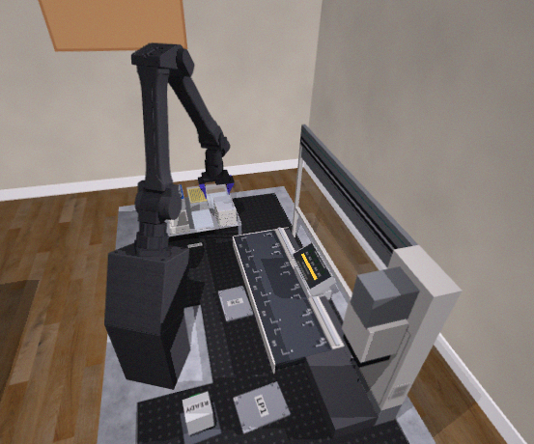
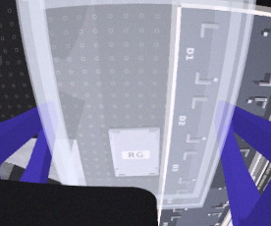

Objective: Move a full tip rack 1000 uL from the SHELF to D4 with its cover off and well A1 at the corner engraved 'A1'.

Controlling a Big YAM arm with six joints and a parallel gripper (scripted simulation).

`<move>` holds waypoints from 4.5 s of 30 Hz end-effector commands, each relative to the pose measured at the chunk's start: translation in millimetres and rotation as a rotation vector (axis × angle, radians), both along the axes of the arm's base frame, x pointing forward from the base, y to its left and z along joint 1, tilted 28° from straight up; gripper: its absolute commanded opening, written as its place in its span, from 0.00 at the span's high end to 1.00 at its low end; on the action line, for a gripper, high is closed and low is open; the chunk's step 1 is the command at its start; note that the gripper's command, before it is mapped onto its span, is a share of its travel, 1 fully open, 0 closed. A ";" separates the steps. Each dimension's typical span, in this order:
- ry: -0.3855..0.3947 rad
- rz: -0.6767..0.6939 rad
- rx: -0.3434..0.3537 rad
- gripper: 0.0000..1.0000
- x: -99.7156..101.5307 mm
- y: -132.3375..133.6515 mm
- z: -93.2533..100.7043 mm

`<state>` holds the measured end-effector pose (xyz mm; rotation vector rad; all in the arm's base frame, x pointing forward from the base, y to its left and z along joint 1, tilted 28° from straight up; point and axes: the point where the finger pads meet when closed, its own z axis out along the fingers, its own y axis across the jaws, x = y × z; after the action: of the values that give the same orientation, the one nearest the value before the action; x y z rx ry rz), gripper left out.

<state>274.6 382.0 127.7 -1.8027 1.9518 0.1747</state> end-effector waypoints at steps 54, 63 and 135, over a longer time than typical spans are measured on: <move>-0.006 0.015 0.038 1.00 -198.3 37.0 -30.5; -0.002 0.016 0.039 1.00 -233.5 42.3 -38.2; -0.003 0.009 0.039 1.00 -254.4 171.8 27.0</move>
<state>13.1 550.8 130.9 -1.8165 1.9387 0.1720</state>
